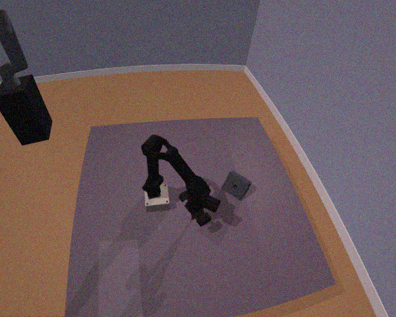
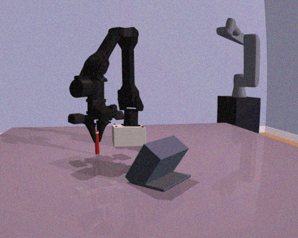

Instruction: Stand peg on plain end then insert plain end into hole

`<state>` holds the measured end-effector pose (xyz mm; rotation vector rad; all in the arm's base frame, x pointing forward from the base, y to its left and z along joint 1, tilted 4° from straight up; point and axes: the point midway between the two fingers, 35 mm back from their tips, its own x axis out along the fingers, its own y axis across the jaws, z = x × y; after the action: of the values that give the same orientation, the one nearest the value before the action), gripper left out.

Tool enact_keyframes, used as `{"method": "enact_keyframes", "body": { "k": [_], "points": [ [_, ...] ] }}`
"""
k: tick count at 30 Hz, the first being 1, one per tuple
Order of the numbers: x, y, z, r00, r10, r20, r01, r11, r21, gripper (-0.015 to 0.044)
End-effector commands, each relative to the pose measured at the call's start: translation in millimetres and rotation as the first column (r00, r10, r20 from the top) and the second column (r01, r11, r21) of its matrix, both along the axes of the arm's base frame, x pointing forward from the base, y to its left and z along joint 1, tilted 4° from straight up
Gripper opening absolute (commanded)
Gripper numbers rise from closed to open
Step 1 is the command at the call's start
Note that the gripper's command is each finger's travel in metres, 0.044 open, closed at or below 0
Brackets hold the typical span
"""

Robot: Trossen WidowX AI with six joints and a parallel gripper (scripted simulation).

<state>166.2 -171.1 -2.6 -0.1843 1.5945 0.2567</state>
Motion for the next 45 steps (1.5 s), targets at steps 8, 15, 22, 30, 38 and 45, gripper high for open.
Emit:
{"method": "enact_keyframes", "body": {
  "k": [8, 15, 22, 30, 38, 45],
  "points": [
    [5, -5, 44, 1.000, 0.003, 0.004, -0.003, 1.000, -0.009, 0.0000],
    [6, -4, 74, 1.000, 0.005, 0.003, -0.005, 1.000, -0.009, 0.0000],
    [11, -3, 75, 1.000, -0.012, 0.024, 0.012, 1.000, 0.003, 0.0000],
    [26, -2, 69, 0.994, -0.068, 0.091, 0.064, 0.997, 0.045, 0.0000],
    [41, -1, 65, 0.980, -0.124, 0.154, 0.110, 0.989, 0.095, 0.0000],
    [54, 0, 62, 0.964, -0.173, 0.204, 0.146, 0.979, 0.143, 0.0000]
  ]
}}
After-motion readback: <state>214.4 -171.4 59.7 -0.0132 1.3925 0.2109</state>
